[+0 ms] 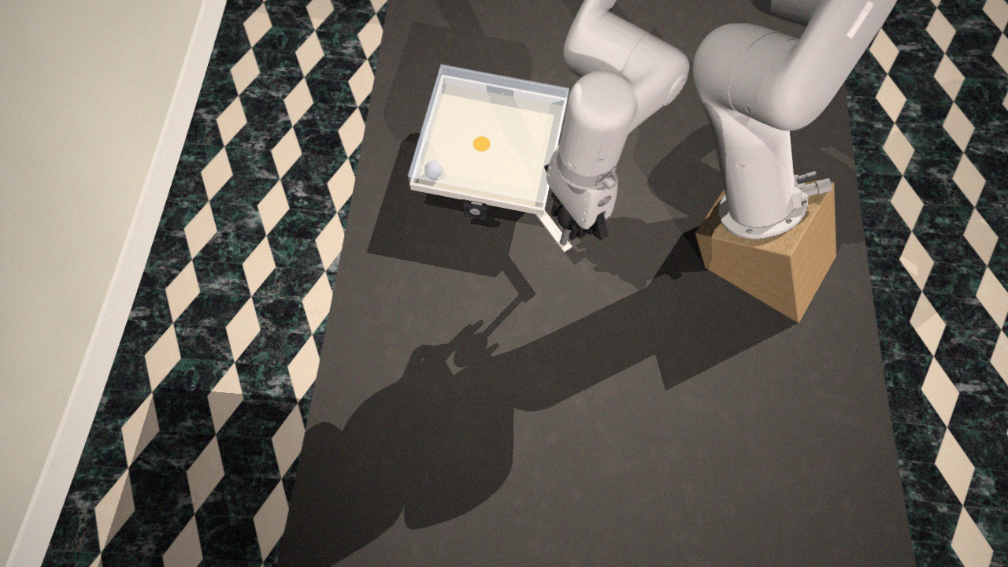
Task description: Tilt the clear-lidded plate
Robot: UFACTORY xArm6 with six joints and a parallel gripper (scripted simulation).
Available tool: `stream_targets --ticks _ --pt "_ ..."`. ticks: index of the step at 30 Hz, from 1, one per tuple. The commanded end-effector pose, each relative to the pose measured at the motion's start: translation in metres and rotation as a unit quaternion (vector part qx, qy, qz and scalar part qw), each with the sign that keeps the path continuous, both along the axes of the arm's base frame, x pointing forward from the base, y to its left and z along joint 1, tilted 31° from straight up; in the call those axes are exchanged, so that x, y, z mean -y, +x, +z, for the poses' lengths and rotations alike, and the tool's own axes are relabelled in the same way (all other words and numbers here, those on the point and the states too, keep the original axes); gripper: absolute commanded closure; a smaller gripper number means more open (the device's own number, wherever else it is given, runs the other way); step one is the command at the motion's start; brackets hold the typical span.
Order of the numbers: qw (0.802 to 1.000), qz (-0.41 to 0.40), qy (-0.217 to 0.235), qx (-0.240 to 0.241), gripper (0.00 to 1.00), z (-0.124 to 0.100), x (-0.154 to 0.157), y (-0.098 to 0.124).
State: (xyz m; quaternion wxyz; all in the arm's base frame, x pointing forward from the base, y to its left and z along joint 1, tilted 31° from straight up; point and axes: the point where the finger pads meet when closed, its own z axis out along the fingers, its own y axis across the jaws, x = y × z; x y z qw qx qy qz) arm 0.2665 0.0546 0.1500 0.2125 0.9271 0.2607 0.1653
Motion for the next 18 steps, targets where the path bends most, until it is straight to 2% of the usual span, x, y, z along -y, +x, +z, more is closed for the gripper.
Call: stream_targets --ticks 1,18 --pt "1.0 0.0 -0.001 -0.001 1.0 -0.0022 -0.0002 0.001" --pt "1.0 0.0 -0.001 -0.001 1.0 -0.0016 0.0007 -0.0005"
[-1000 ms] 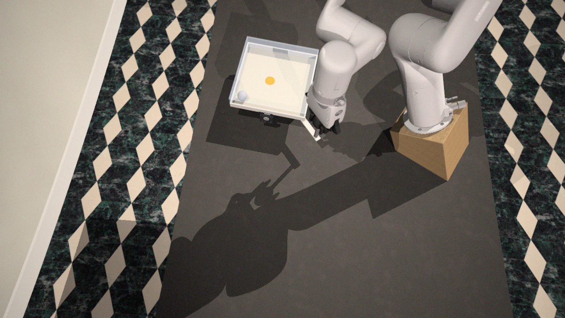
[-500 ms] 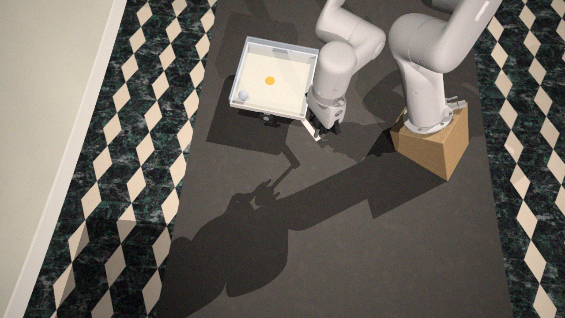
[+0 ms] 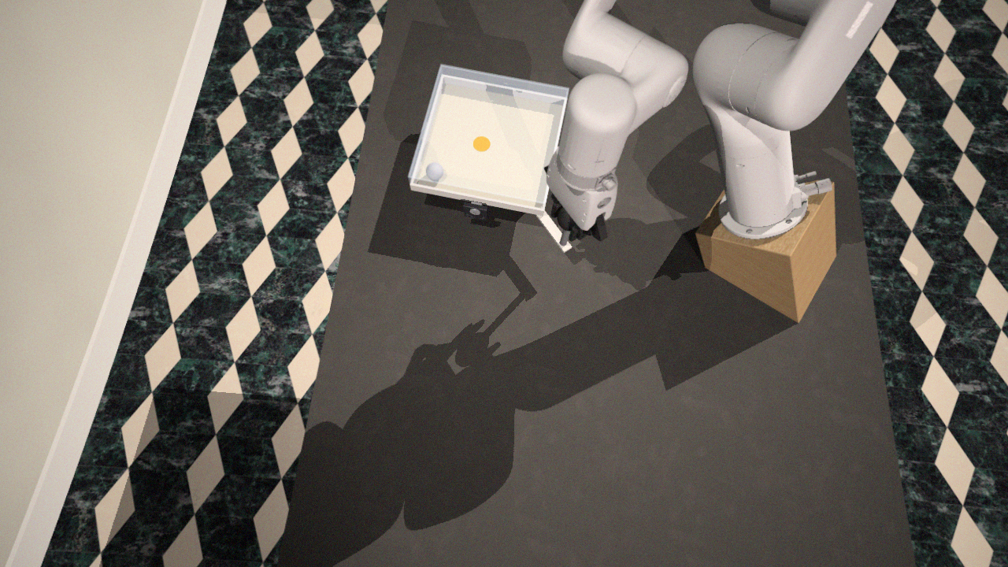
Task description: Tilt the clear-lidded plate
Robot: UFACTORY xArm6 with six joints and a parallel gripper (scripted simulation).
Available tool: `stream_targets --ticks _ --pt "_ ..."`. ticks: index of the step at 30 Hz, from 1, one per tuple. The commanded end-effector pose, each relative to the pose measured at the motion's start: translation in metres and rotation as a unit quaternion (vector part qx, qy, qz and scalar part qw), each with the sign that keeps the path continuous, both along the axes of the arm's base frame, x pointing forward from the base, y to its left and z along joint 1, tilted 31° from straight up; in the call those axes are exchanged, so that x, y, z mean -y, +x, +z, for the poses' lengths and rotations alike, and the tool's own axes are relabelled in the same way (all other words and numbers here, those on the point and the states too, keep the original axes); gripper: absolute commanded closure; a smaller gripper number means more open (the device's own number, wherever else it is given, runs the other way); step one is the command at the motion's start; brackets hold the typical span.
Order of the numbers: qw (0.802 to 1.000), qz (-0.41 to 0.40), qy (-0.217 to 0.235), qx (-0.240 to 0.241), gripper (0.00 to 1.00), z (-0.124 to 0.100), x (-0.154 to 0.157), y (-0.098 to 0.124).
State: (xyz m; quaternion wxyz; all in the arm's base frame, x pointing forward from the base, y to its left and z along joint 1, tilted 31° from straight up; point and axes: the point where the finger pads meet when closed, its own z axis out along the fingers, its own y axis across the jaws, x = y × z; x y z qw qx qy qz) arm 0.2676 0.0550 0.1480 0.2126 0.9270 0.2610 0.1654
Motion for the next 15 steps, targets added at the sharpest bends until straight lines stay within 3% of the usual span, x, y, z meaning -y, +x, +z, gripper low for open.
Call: stream_targets --ticks 1,15 --pt "1.0 -0.001 -0.001 -0.001 1.0 0.0005 0.0012 -0.0018" --pt "1.0 -0.001 -0.001 -0.001 1.0 0.0 0.0002 -0.0002"
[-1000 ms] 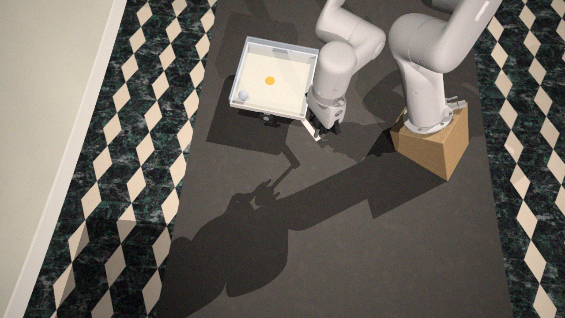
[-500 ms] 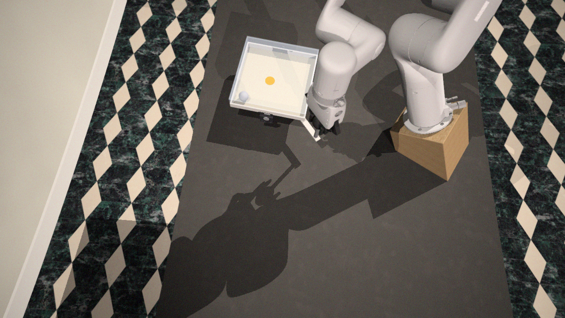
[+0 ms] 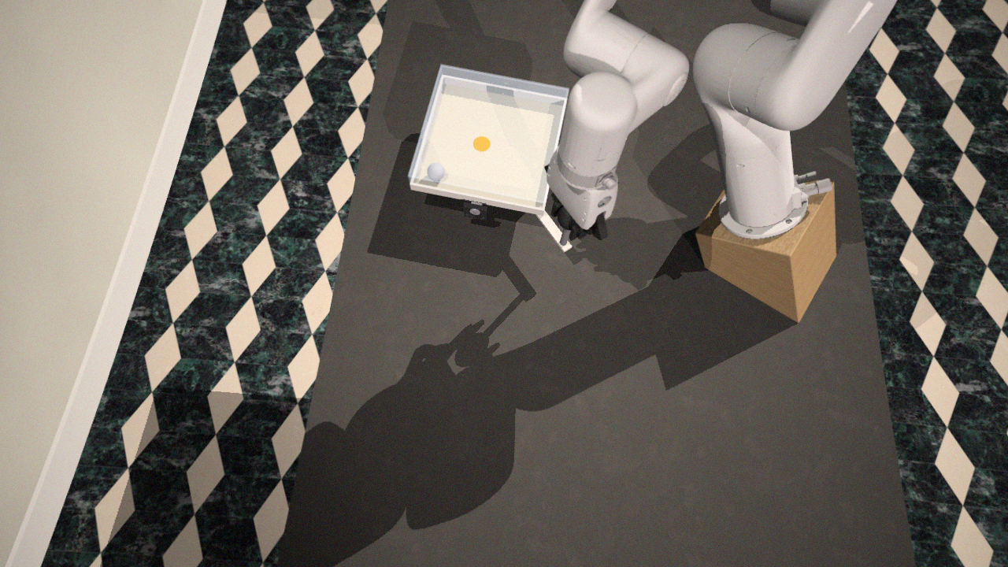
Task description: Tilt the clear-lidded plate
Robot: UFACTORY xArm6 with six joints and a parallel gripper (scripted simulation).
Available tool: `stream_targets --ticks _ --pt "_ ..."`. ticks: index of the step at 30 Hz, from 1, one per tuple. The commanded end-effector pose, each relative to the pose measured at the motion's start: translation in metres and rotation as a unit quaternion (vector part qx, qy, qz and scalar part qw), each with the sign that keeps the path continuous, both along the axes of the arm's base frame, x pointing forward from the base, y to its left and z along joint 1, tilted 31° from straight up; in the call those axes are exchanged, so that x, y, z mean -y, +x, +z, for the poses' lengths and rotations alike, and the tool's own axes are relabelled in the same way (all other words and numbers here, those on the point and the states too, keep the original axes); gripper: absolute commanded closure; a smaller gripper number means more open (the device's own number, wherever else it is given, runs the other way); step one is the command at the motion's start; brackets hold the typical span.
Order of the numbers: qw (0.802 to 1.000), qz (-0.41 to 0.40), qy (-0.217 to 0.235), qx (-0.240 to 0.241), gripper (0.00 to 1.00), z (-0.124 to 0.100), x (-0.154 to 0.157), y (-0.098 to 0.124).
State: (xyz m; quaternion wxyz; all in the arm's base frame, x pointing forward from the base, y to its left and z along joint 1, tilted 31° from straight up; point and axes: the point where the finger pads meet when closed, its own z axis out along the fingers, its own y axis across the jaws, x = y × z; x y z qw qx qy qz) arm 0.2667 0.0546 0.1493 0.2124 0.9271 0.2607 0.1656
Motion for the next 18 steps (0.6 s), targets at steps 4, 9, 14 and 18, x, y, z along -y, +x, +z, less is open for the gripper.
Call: stream_targets --ticks 4,9,14,18 --pt "1.0 0.0 -0.001 -0.001 1.0 -0.0024 -0.0003 0.001" --pt "1.0 0.0 -0.001 -0.001 1.0 -0.0026 -0.0003 0.0011" --pt "1.0 0.0 -0.001 -0.001 1.0 -0.0009 -0.0005 0.0012" --pt "1.0 0.0 -0.001 -0.001 1.0 0.0018 -0.0006 0.0007"
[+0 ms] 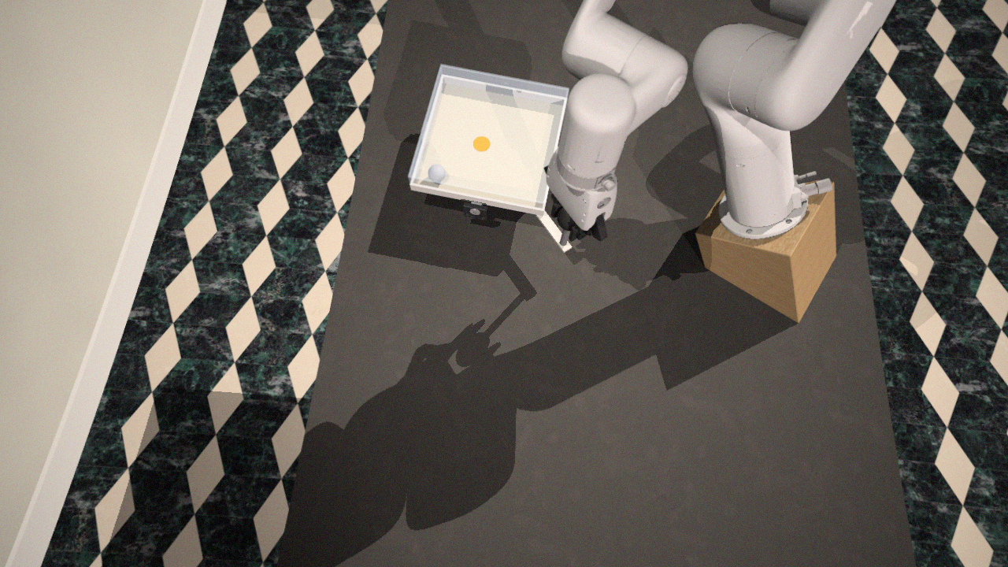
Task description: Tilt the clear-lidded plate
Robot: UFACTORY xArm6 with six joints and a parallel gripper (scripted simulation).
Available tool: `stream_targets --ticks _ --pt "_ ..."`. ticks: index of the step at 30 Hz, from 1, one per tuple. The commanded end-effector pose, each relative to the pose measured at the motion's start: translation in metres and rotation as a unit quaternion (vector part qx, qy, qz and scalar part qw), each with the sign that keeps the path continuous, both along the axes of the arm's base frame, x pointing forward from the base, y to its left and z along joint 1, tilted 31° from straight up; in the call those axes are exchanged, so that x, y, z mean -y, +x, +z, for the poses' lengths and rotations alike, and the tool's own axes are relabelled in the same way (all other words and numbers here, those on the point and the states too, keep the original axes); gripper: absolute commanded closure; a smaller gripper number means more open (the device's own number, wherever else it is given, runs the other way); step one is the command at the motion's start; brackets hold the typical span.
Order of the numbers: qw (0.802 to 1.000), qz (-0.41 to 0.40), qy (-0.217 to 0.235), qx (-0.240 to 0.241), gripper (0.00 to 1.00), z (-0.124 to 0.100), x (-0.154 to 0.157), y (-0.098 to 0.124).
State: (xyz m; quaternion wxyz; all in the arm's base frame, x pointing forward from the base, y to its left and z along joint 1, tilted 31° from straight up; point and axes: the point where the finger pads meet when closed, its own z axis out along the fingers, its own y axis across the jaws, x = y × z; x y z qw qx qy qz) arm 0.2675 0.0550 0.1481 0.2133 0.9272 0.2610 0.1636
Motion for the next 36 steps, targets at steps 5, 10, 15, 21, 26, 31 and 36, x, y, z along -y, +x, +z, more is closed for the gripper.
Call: stream_targets --ticks 5,10,15,21,26,31,36 --pt "1.0 0.0 0.0 0.0 1.0 0.0048 0.0003 -0.0012" --pt "1.0 0.0 0.0 0.0 1.0 0.0048 0.0003 -0.0012" --pt "1.0 0.0 0.0 0.0 1.0 0.0018 0.0004 -0.0008" --pt "1.0 0.0 0.0 0.0 1.0 -0.0002 0.0002 -0.0001" --pt "1.0 0.0 0.0 0.0 1.0 -0.0002 0.0002 -0.0001" --pt "1.0 0.0 0.0 0.0 1.0 0.0001 0.0009 -0.0012" --pt "1.0 0.0 0.0 0.0 1.0 0.0014 0.0016 -0.0025"
